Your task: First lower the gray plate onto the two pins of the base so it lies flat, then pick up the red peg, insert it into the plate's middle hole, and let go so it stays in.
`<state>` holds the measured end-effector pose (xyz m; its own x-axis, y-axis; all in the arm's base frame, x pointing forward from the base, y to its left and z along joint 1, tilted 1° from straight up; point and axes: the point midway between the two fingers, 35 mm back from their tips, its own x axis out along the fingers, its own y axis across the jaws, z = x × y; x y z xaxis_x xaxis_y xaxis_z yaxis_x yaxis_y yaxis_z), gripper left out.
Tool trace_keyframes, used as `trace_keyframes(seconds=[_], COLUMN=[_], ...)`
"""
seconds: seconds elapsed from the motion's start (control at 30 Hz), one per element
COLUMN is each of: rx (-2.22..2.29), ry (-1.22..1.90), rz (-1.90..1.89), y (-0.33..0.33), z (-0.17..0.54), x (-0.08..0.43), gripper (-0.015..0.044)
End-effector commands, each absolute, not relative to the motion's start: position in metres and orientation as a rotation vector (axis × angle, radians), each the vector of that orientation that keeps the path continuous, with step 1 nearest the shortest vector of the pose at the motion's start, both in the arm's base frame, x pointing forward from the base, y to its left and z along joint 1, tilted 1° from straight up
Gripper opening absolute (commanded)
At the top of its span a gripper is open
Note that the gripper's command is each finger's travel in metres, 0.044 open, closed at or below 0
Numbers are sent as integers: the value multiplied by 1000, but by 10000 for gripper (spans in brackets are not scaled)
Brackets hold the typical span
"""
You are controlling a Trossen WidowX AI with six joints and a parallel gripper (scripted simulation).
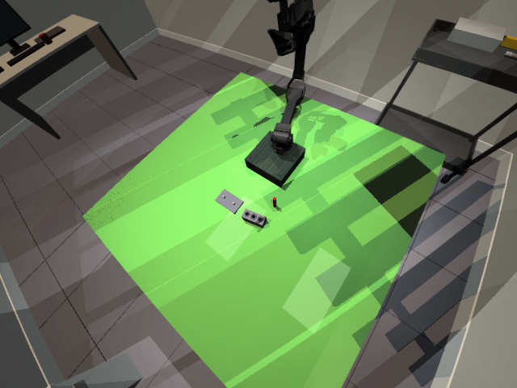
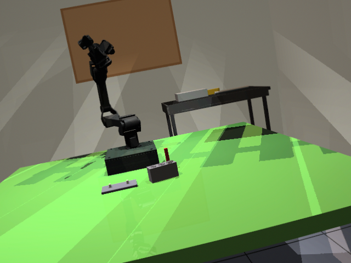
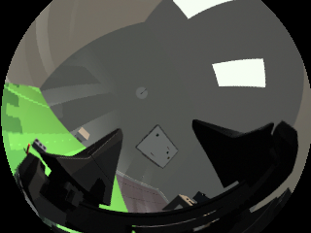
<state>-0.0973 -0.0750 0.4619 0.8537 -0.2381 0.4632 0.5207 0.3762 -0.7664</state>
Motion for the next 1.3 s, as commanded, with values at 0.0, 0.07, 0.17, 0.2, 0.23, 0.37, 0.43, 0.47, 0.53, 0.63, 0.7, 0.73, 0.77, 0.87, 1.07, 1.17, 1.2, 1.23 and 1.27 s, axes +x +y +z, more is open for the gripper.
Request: trace_keyframes(seconds=[0.0,0.07,0.17,0.2,0.23,0.37,0.43,0.47,0.53,0.63,0.7,0.73,0.77,0.87,1.07,1.17,1.2,1.23,1.27], rx=[-1083,-1051,-908,-855,-799,-566,-451,-399,-298,-140,-27,30,87,256,577,729,779,826,873], ry=[-296,-283,-211,-181,-149,1,83,120,192,306,388,429,470,592,825,933,967,999,1029], rz=[-494,-463,-339,-300,-264,-153,-123,-113,-102,-96,-101,-108,-117,-160,-323,-445,-492,-541,-594], y=[-75,-72,-59,-55,-51,-34,-28,-25,-20,-14,-8,-6,-4,4,15,20,21,23,24], z=[462,465,475,476,477,473,466,461,452,434,419,411,402,374,309,273,260,248,235], x=[-97,-87,-39,-22,-5,63,97,111,138,176,200,212,224,255,305,324,329,334,338], gripper=[426,440,440,440,440,440,440,440,440,440,440,440,440,440,440,440,440,440,440])
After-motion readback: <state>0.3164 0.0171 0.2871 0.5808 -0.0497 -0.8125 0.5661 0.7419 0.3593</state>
